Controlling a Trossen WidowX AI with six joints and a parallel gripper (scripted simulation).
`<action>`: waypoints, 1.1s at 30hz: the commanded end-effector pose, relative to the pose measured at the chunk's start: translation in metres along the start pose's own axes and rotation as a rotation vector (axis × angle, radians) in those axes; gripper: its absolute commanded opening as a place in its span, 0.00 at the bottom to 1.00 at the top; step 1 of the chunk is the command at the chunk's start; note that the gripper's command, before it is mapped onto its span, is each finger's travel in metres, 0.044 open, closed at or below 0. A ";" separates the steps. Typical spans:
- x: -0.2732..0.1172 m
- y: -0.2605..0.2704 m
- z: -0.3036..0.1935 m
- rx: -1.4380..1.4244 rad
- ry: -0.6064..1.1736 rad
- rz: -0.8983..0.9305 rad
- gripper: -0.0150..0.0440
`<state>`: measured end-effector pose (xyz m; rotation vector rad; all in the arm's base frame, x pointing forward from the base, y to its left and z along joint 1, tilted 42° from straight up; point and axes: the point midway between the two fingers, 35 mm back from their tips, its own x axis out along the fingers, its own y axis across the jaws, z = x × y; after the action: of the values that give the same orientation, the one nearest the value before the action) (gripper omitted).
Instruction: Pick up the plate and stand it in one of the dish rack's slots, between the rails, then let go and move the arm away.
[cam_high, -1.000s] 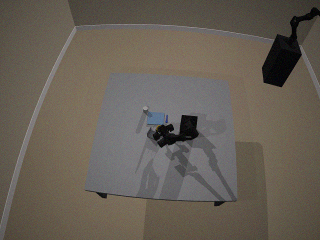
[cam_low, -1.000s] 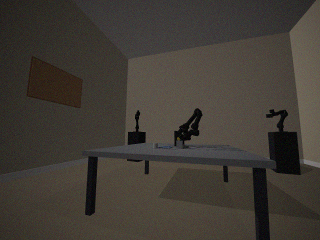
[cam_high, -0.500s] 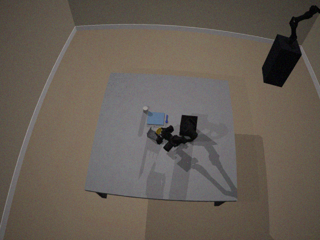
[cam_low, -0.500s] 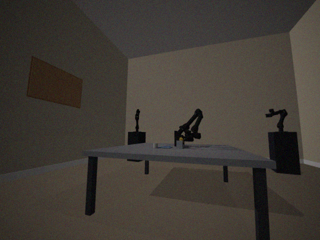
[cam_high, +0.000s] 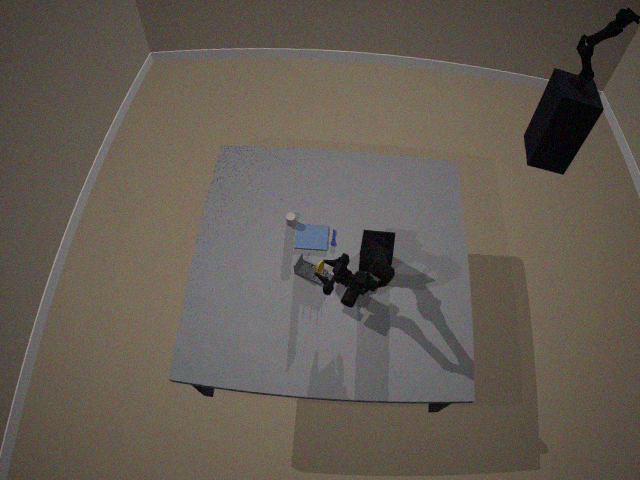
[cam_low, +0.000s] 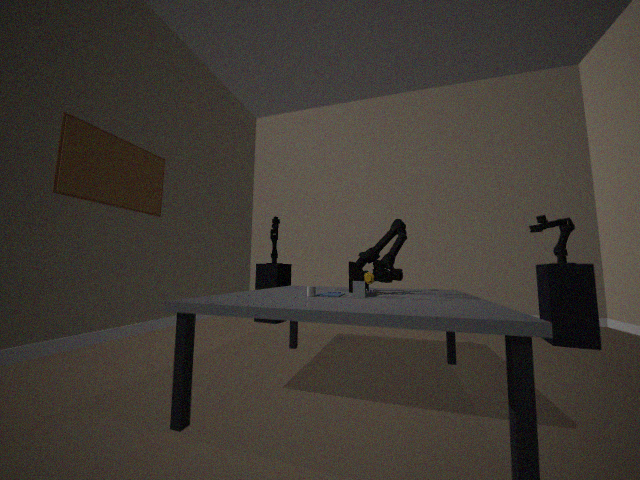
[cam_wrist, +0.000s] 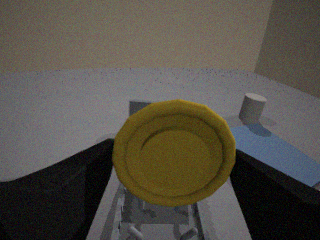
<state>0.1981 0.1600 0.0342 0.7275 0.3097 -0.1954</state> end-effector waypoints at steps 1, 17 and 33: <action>-0.006 0.000 0.003 -0.005 -0.037 0.036 0.25; 0.002 0.001 -0.010 -0.003 -0.033 0.034 0.25; 0.016 -0.001 -0.031 -0.001 -0.039 0.032 0.25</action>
<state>0.2061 0.1731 0.0104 0.7222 0.2612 -0.1799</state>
